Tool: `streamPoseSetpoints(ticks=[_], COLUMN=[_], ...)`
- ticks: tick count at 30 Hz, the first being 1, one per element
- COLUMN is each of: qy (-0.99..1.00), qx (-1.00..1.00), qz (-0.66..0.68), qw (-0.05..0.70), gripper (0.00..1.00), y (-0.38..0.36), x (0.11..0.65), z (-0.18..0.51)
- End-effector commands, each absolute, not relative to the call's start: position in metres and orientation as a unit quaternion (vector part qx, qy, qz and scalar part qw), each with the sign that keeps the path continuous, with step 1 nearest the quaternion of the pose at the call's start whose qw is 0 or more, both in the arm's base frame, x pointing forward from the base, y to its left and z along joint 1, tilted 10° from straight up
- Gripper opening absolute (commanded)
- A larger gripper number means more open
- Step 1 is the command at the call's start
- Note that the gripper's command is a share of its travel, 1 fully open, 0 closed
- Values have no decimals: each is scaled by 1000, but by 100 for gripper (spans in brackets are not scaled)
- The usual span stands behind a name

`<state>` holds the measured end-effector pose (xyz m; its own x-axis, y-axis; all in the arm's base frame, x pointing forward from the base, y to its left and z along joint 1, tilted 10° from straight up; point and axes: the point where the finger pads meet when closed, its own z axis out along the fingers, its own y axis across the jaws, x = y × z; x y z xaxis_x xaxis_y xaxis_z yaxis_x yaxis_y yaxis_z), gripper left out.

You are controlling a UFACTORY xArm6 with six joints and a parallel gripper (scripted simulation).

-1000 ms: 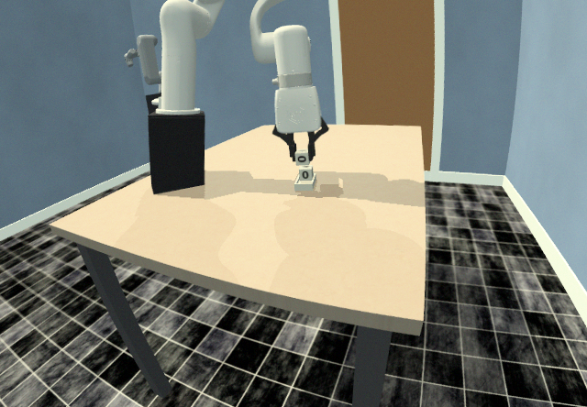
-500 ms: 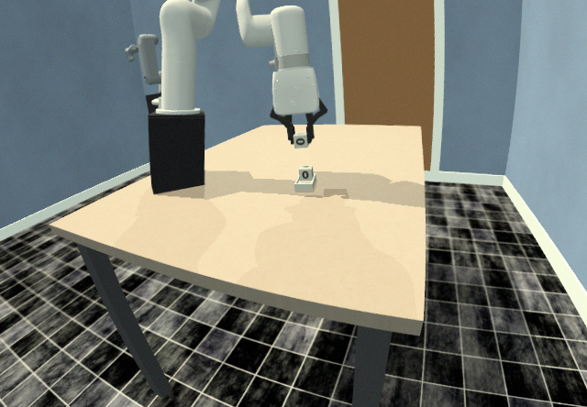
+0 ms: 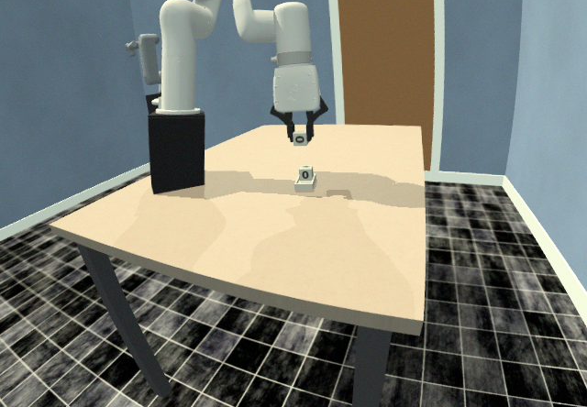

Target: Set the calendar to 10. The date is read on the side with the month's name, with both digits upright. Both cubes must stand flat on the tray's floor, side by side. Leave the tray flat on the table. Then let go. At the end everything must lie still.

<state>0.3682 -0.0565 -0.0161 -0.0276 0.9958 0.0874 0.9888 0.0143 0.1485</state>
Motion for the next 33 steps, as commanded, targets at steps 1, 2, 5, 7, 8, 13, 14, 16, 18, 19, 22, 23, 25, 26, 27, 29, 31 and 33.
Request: streamPoseSetpoints(ticks=[1,2,5,7,8,13,14,16,18,19,22,23,25,26,27,29,31,33], qy=[649,639,596,570,570,556,556,556,556,556,556,556,556,556,556,556,556,556], qx=[756,765,799,817,817,827,827,827,827,827,827,827,827,827,827,827,827,827], qz=[84,84,85,85,85,86,86,86,86,86,86,86,86,86,86,86,86,86], qw=[14,13,9,6,6,5,5,5,5,5,5,4,4,4,4,4,4,4], gripper=[29,29,29,29,29,29,29,29,29,29,29,29,29,29,29,29,29,29], y=[-94,-99,-123,-137,-137,-145,-145,-145,-145,-145,-145,-145,-145,-145,-145,-145,-145,-144], x=[374,375,375,375,375,374,374,374,374,374,374,374,374,374,374,375,375,376], z=[-22,-23,-28,-30,-30,-32,-32,-32,-32,-32,-32,-32,-33,-33,-33,-36,-40,-46])
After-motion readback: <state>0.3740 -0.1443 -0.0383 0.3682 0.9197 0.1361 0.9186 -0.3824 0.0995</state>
